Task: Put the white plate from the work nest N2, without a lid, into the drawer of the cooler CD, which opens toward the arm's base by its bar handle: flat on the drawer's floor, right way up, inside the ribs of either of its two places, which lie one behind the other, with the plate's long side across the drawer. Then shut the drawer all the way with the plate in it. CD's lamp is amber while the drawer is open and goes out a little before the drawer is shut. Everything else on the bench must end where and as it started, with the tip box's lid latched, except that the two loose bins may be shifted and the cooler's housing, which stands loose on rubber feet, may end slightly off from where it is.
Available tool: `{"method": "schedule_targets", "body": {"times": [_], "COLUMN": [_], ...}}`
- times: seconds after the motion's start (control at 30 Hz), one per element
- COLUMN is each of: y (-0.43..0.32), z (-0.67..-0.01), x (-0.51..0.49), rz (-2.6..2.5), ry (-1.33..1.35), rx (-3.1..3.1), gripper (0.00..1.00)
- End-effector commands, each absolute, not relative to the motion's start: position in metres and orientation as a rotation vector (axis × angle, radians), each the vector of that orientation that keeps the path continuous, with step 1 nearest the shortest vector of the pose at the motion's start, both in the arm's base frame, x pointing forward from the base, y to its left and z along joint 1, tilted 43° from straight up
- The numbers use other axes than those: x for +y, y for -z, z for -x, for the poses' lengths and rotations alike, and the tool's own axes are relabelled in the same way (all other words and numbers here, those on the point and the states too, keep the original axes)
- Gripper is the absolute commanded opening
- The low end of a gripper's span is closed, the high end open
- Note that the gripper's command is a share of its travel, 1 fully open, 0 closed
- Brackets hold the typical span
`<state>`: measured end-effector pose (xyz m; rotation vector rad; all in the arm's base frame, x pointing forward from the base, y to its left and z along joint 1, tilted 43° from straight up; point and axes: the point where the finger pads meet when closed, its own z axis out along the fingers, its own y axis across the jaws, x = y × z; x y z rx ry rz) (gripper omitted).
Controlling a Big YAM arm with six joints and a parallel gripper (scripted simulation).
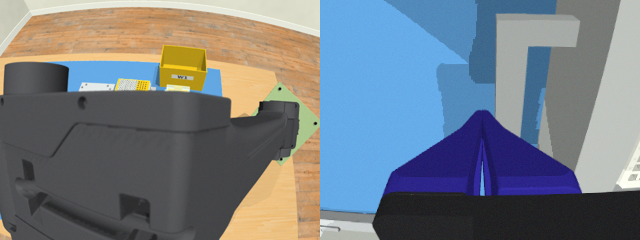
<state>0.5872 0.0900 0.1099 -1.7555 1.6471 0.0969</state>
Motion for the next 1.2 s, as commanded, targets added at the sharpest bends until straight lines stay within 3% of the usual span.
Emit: {"method": "schedule_targets", "body": {"times": [0.0,1.17], "y": [-0.130,-0.137], "z": [-0.615,-0.626], "x": [0.074,0.075], "rz": [1.734,1.732], "ry": [-0.035,-0.021], "rx": [1.624,1.610], "gripper": [0.00,0.00]}}
